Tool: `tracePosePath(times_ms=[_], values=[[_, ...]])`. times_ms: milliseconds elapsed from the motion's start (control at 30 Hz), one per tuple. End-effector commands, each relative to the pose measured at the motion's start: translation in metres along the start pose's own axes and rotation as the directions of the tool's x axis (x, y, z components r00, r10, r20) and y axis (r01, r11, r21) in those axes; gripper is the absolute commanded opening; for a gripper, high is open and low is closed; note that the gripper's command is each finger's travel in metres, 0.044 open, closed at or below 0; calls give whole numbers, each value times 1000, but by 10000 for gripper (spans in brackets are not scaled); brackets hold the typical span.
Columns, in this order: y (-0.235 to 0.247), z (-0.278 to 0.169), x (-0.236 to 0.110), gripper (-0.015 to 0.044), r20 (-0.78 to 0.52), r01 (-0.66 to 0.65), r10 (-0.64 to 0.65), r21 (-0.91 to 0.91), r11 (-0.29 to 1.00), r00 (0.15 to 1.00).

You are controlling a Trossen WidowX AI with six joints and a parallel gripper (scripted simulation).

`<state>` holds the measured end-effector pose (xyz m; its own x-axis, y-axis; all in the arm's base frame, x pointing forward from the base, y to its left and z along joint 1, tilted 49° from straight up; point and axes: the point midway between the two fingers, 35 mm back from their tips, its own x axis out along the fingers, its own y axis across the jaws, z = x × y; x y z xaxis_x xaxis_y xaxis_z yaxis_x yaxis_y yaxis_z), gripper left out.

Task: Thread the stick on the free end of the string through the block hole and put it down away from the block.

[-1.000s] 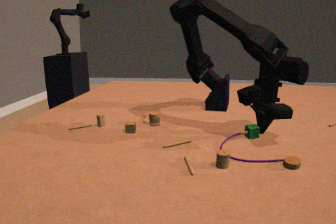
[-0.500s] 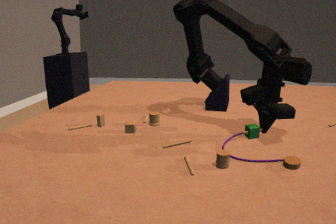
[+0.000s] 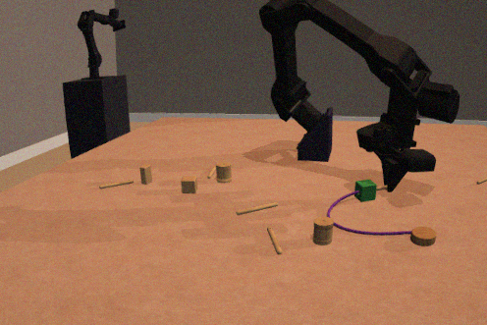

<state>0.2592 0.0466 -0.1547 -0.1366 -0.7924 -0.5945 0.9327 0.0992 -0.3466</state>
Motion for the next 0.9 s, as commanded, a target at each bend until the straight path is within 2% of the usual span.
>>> tracePosePath(times_ms=[0, 867], values=[[2, -6, -3, 0, -3, -2, 2, 5, 1000, 1000], [3, -33, -6, 0, -6, 18, -18, -14, 1000, 1000]])
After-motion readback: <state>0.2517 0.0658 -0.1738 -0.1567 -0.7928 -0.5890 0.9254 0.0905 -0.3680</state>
